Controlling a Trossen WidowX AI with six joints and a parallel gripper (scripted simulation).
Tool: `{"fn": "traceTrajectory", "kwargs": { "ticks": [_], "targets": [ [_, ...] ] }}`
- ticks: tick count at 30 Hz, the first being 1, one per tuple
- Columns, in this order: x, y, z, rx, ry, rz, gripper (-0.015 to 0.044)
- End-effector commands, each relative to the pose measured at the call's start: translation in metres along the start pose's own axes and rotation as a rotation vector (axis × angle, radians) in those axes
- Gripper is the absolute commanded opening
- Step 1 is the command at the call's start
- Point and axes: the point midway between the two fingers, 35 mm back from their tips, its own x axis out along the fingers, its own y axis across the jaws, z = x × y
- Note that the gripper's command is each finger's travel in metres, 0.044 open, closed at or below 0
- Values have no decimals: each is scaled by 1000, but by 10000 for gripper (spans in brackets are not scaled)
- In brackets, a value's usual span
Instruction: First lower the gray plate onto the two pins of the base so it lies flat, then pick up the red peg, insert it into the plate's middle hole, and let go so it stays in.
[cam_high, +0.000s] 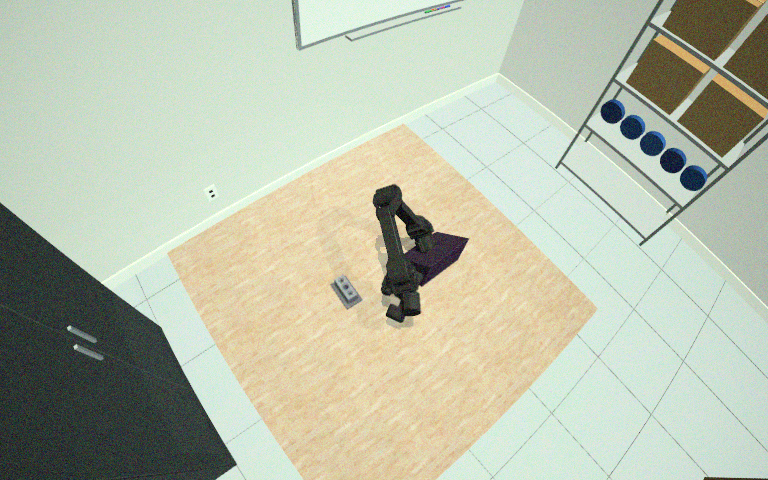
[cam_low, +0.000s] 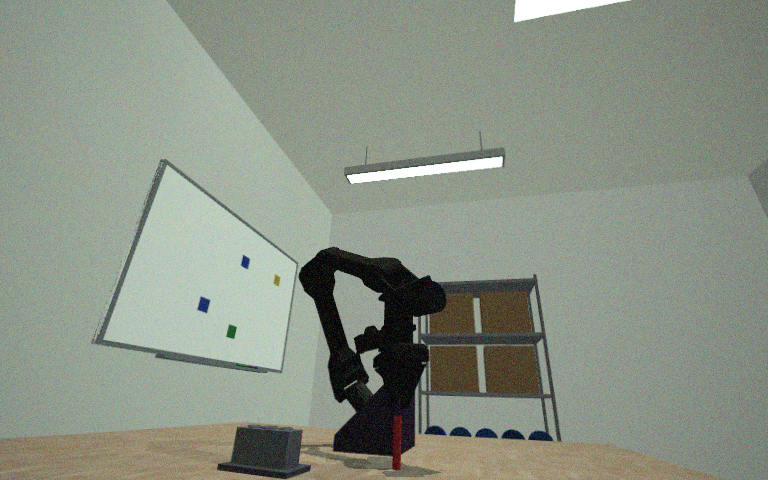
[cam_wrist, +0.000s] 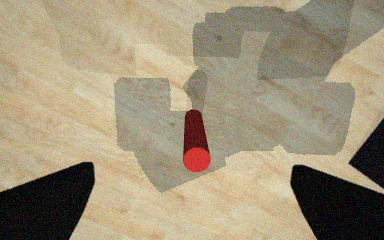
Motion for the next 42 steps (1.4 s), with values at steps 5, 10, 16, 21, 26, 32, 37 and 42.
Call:
{"fn": "traceTrajectory", "kwargs": {
  "ticks": [5, 10, 16, 21, 26, 32, 37, 42],
  "targets": [
    [16, -1, 0, -9, -7, -9, 440],
    [24, -1, 0, -9, -7, -9, 440],
    [34, -1, 0, -9, -7, -9, 440],
    [42, -1, 0, -8, -8, -9, 440],
    [50, -2, 0, -8, -9, -9, 440],
    [54, -2, 0, -8, -9, -10, 387],
    [54, -2, 0, -8, -9, -10, 256],
    [54, -2, 0, -8, -9, -10, 125]
  ]
}}
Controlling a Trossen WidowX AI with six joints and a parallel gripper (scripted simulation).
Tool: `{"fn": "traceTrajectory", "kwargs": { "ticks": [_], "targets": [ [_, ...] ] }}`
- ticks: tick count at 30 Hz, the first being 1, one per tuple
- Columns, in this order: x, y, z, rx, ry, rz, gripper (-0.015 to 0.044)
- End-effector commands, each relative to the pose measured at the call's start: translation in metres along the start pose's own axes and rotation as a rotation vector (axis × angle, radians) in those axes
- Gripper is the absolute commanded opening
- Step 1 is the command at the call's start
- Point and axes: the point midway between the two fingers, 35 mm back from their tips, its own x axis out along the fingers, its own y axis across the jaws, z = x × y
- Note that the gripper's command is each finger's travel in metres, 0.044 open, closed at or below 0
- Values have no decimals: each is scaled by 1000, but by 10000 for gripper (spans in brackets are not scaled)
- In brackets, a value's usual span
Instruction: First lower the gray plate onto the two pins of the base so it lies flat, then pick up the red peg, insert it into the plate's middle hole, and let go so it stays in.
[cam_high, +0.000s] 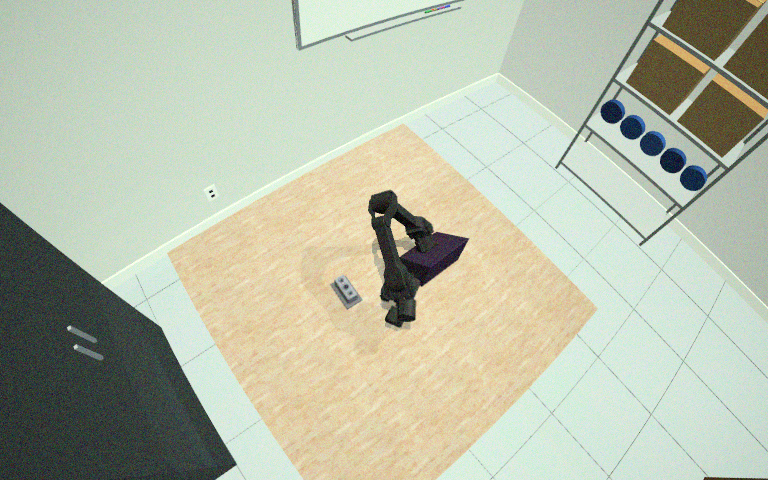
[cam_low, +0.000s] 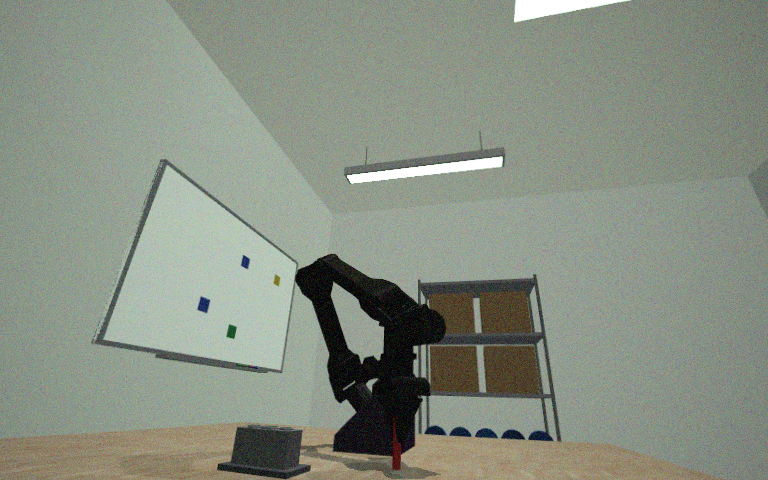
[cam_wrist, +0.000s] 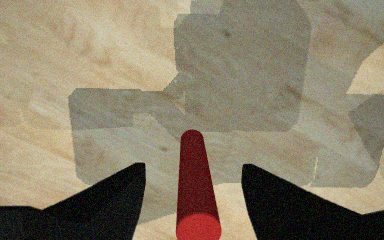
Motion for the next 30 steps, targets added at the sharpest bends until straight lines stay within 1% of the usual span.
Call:
{"fn": "traceTrajectory", "kwargs": {
  "ticks": [1, 3, 10, 16, 30],
  "targets": [
    [1, 0, 0, -6, -4, -1, 99],
    [1, 0, 0, -6, -4, -1, 46],
    [1, 0, 0, -6, -4, -1, 0],
    [-4, 1, 0, -6, -3, 0, 0],
    [-45, 6, -2, -7, 1, 1, 0]
  ]
}}
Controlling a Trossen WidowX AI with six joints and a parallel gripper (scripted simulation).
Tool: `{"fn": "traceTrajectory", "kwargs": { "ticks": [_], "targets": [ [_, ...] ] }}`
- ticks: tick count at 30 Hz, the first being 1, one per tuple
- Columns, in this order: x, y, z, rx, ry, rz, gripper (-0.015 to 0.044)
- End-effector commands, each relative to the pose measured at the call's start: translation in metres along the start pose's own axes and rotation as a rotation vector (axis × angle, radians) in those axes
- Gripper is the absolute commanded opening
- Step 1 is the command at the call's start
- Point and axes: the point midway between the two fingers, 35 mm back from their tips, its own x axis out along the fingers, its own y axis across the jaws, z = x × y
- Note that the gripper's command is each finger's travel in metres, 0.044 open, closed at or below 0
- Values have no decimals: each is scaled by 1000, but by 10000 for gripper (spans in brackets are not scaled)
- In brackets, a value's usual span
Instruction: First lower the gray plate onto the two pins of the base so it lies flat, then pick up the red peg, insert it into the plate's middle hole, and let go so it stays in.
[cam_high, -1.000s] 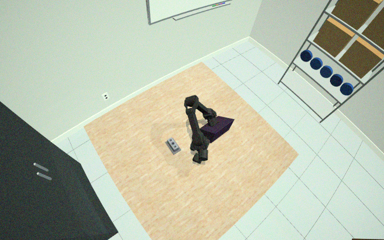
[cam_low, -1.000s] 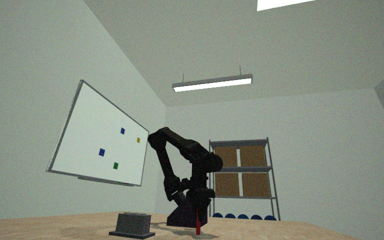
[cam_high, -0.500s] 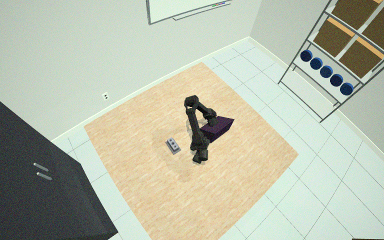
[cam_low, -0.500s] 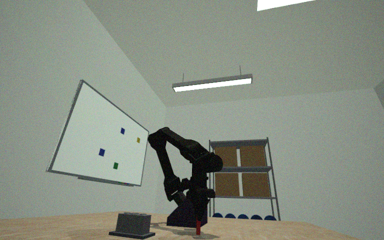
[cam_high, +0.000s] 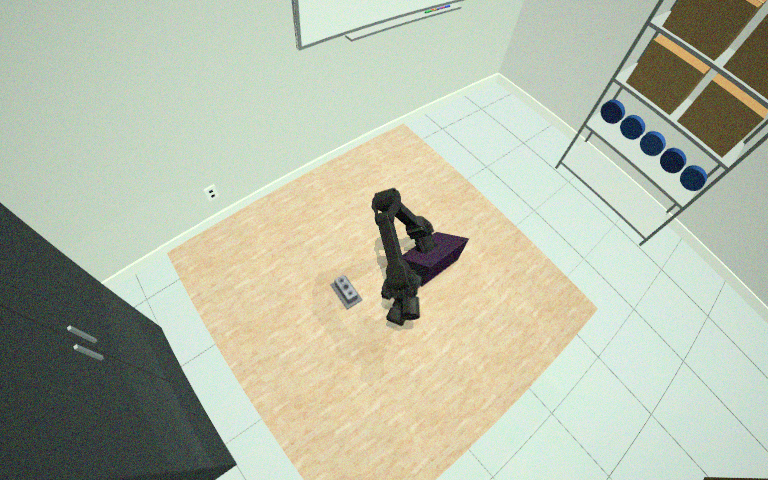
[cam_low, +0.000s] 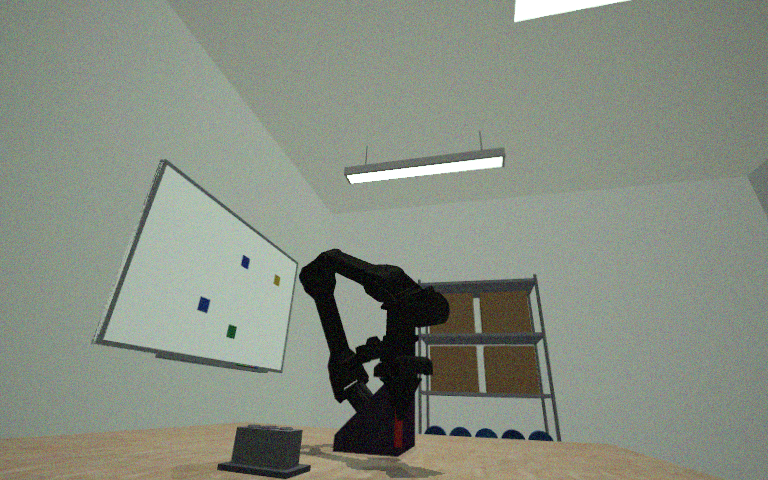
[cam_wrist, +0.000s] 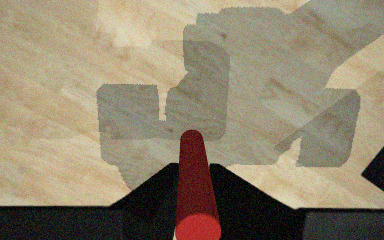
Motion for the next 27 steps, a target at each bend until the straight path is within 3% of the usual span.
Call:
{"fn": "traceTrajectory", "kwargs": {
  "ticks": [1, 12, 27],
  "targets": [
    [-15, 3, 0, 10, 8, 10, 0],
    [-50, 3, -1, 10, 8, 9, 0],
    [-42, 15, 35, -2, 15, 11, 0]
  ]
}}
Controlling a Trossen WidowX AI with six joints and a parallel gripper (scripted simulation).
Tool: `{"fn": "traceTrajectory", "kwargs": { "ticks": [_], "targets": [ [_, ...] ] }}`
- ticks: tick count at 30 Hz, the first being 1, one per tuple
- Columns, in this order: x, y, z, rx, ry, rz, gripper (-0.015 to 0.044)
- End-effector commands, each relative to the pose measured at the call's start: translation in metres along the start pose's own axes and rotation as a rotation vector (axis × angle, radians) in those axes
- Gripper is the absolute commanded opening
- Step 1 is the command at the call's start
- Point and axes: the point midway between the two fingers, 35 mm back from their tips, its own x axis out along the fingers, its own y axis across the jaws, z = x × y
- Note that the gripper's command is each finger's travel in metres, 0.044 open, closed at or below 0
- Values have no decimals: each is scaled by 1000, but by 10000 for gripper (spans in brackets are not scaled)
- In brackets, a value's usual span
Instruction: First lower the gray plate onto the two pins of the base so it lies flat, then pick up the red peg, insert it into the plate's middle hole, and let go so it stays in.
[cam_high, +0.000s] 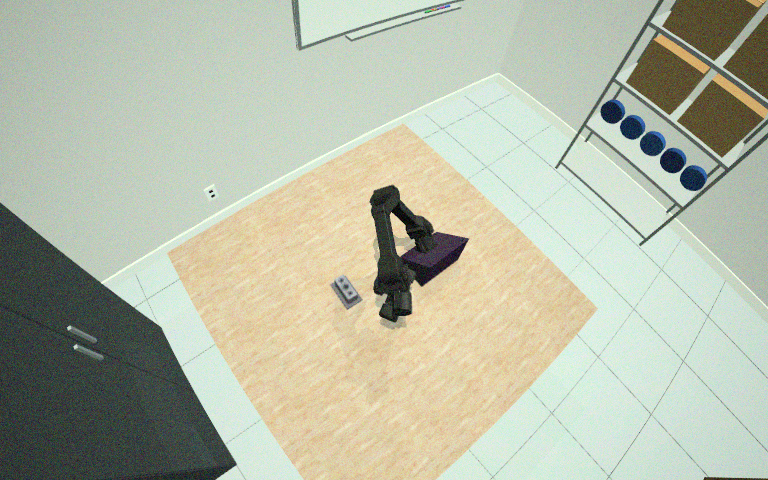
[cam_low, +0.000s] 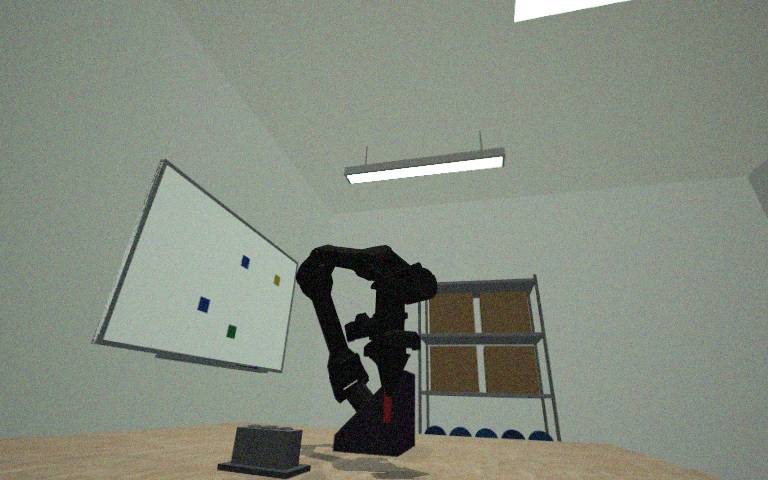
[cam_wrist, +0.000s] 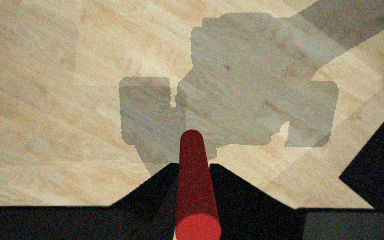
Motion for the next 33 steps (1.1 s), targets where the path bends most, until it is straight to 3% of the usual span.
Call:
{"fn": "traceTrajectory", "kwargs": {
  "ticks": [1, 33],
  "targets": [
    [-5, 5, 13, 4, 5, 14, 0],
    [-8, 14, 107, 10, 9, 25, 0]
  ]
}}
